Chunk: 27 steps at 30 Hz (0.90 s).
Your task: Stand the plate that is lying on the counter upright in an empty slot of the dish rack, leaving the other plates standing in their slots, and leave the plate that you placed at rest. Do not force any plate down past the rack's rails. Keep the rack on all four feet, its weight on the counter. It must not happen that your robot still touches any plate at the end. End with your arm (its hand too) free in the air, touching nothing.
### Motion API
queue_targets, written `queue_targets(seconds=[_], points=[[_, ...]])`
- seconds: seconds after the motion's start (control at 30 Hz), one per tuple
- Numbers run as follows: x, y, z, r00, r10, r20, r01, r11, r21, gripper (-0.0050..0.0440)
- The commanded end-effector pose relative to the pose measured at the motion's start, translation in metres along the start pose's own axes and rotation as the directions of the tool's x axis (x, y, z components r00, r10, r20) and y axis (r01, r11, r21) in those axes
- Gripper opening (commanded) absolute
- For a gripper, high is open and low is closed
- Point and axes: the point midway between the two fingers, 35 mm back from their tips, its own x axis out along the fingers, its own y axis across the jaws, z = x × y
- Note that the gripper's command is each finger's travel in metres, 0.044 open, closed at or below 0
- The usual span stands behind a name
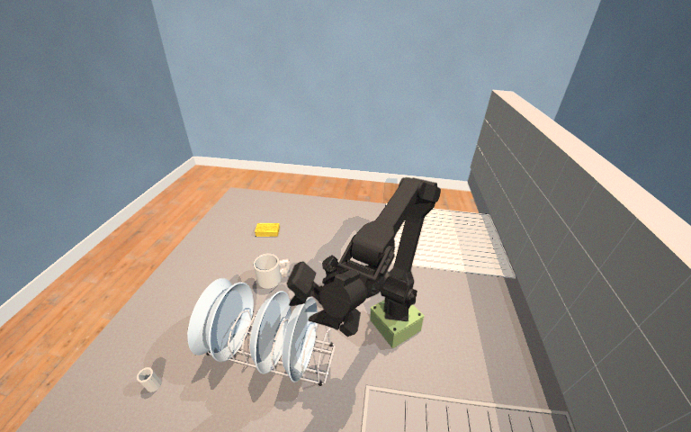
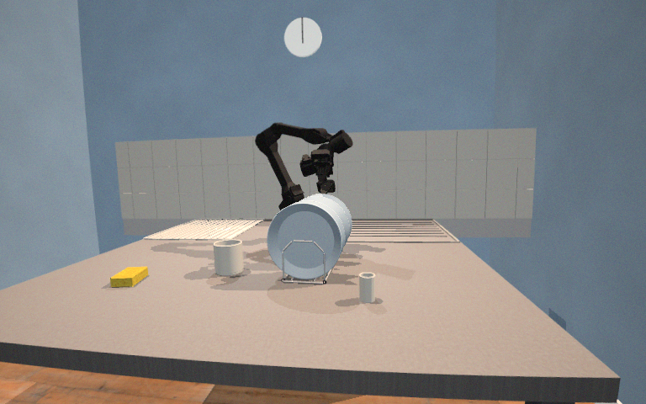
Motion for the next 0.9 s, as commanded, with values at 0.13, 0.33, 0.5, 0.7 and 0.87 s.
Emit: queue_targets(seconds=[0.13, 0.33, 0.5, 0.7, 0.87], points=[[-0.006, 0.007, 0.0, 1.0, 0.004, 0.0, -0.004, 1.0, 0.005, 0.0279], [-0.011, 0.012, -0.001, 1.0, 0.004, 0.0, -0.004, 1.0, 0.005, 0.0279], [-0.012, 0.013, 0.0, 1.0, 0.0, -0.002, 0.0, 1.0, 0.002, 0.0279], [-0.01, 0.014, 0.004, 1.0, -0.009, 0.002, 0.009, 1.0, 0.003, 0.0279], [-0.008, 0.015, 0.01, 1.0, -0.021, 0.006, 0.021, 1.0, 0.006, 0.0279]])
